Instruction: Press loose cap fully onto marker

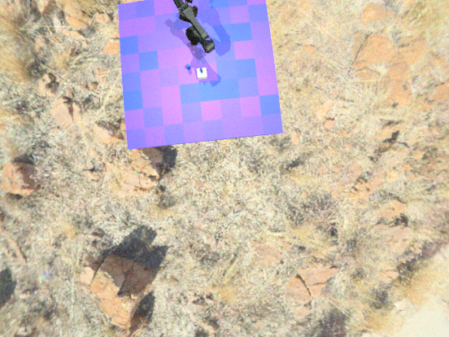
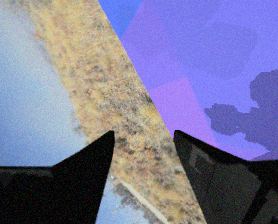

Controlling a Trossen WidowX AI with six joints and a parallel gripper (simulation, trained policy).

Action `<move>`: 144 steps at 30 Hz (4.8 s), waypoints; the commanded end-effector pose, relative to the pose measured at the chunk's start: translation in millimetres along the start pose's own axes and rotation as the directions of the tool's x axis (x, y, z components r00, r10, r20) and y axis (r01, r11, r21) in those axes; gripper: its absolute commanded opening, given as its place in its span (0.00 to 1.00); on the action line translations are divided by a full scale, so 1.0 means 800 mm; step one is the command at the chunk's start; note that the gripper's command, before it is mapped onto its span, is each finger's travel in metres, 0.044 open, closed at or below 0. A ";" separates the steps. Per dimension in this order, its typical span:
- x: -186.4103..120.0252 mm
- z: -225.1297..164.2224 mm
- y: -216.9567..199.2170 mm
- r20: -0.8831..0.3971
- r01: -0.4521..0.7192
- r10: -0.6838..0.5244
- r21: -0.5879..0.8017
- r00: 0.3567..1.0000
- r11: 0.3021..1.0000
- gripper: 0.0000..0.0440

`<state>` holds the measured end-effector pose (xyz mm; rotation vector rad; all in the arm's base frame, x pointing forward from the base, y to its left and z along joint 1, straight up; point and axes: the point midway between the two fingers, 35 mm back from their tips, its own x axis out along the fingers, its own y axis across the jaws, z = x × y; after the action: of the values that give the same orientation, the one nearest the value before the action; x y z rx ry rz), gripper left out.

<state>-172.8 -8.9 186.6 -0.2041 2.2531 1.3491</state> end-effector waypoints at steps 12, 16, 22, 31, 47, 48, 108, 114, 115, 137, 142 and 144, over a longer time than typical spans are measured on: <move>-0.008 -0.035 -0.007 -0.082 0.095 -0.102 -0.091 0.991 0.991 0.65; -0.011 -0.044 -0.010 -0.103 0.119 -0.132 -0.117 0.986 0.986 0.67; -0.015 -0.059 -0.015 -0.133 0.154 -0.175 -0.156 0.976 0.976 0.70; -0.021 -0.081 -0.024 -0.171 0.202 -0.241 -0.218 0.955 0.955 0.72; -0.036 -0.118 -0.045 -0.220 0.274 -0.357 -0.333 0.908 0.902 0.71; -0.036 -0.120 -0.047 -0.222 0.278 -0.364 -0.340 0.905 0.898 0.71; -0.115 -0.217 -0.165 -0.211 0.386 -0.692 -0.702 0.690 0.599 0.71; -0.125 -0.222 -0.180 -0.199 0.387 -0.715 -0.728 0.670 0.566 0.71; -0.126 -0.222 -0.182 -0.197 0.387 -0.718 -0.732 0.667 0.561 0.71; -0.167 -0.232 -0.235 -0.144 0.385 -0.785 -0.809 0.603 0.445 0.71; -0.177 -0.232 -0.246 -0.131 0.384 -0.797 -0.822 0.589 0.420 0.71; -0.181 -0.232 -0.251 -0.126 0.384 -0.802 -0.828 0.584 0.410 0.71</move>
<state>-41.1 -282.4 171.7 -1.7180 1.4618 1.7715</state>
